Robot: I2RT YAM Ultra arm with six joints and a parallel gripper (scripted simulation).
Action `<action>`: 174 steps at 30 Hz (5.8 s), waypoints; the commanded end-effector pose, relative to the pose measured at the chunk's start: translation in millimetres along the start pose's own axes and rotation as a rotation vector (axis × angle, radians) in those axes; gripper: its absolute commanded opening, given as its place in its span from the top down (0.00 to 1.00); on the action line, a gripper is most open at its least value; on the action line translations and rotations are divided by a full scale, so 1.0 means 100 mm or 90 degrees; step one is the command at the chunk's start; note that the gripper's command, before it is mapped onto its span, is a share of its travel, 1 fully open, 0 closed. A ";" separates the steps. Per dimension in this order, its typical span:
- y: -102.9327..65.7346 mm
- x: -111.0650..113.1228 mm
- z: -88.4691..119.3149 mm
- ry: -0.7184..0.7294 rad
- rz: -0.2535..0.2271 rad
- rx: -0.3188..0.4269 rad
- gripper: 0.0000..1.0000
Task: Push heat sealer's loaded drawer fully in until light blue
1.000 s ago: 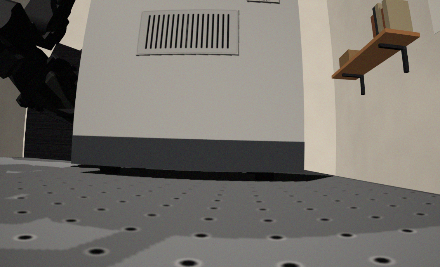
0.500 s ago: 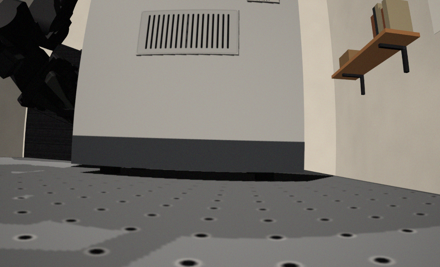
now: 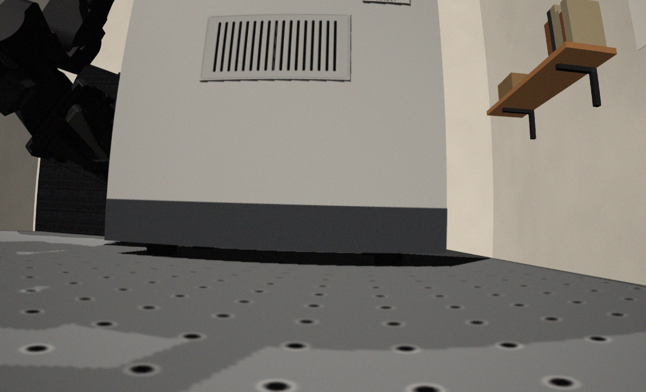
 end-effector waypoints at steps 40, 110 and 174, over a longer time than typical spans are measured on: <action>0.19 0.36 -0.06 -0.056 -0.031 0.014 1.00; 0.00 0.03 -0.06 -0.027 -0.025 0.014 0.70; -0.06 0.04 -0.09 -0.035 -0.026 0.012 0.70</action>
Point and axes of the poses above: the point where the finger pads meet when closed, its own y axis out along the fingers, its own x axis across the jaws, z = x × y, the point moved 3 cm from there along -y, back along the fingers, and after that the axes turned 7 degrees about y, right-handed, at the moved point
